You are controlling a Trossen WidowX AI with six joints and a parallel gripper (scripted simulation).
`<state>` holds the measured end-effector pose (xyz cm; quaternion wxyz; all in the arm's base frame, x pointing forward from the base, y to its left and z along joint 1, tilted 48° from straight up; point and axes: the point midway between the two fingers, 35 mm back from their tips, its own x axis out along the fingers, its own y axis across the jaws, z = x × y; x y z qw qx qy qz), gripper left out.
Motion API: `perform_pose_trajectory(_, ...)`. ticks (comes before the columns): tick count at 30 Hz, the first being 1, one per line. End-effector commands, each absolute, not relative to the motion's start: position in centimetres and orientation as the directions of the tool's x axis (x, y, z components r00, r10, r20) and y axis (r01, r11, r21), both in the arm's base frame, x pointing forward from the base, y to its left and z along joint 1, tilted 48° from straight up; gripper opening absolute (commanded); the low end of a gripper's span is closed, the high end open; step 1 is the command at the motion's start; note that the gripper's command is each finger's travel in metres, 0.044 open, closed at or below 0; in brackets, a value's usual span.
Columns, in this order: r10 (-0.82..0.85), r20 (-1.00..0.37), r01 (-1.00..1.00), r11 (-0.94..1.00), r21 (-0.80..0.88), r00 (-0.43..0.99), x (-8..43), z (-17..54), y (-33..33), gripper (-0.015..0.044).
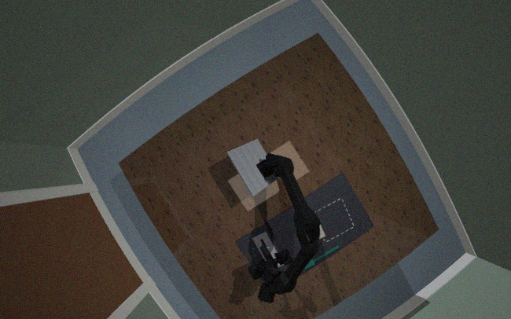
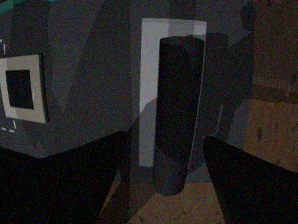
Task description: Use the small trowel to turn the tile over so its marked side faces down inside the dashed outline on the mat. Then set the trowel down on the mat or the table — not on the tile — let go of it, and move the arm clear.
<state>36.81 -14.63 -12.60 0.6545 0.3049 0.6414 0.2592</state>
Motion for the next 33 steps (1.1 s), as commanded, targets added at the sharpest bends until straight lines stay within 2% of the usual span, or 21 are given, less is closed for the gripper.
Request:
perform_pose_trajectory(1,0.732,-0.680,0.056,0.678,0.733,0.046,36.9,-13.1,-14.2,0.0270)
perform_pose_trajectory(14,0.732,-0.680,0.055,0.678,0.733,0.043,37.0,-14.3,-12.8,0.0270)
perform_pose_trajectory(33,0.732,-0.680,0.055,0.678,0.733,0.043,37.0,-14.3,-12.8,0.0143)
